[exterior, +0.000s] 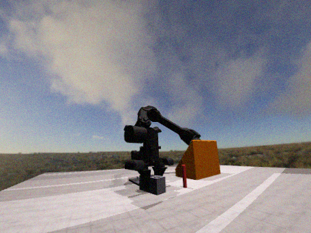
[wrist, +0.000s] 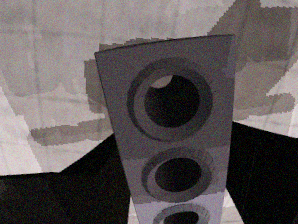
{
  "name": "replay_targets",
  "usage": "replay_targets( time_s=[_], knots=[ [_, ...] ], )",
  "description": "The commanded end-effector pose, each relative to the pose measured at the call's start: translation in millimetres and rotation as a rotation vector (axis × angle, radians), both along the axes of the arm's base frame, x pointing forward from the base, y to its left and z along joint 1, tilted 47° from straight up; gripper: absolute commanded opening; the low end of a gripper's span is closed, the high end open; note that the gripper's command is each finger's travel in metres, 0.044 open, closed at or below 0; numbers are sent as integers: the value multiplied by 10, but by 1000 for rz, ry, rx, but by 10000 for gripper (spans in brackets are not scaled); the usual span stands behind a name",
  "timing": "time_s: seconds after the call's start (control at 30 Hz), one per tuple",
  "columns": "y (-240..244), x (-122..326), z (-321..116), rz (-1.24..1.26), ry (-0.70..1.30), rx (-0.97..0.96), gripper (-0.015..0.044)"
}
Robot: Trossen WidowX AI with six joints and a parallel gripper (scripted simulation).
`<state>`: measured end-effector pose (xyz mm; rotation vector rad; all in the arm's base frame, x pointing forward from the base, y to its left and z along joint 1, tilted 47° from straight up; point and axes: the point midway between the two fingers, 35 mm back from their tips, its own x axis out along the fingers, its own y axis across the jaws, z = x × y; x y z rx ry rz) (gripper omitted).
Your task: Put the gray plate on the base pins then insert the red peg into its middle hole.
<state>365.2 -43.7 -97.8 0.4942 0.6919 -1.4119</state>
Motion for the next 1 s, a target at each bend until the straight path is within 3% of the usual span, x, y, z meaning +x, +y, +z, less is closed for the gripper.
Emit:
replay_targets(
  time_s=[0.0, 0.13, 0.97],
  knots=[
    [-9, -11, -2, 3, 5, -6, 91],
    [24, -1, 26, 3, 5, -5, 0],
    [576, 71, 546, 5, 4, 5, 0]
  ],
)
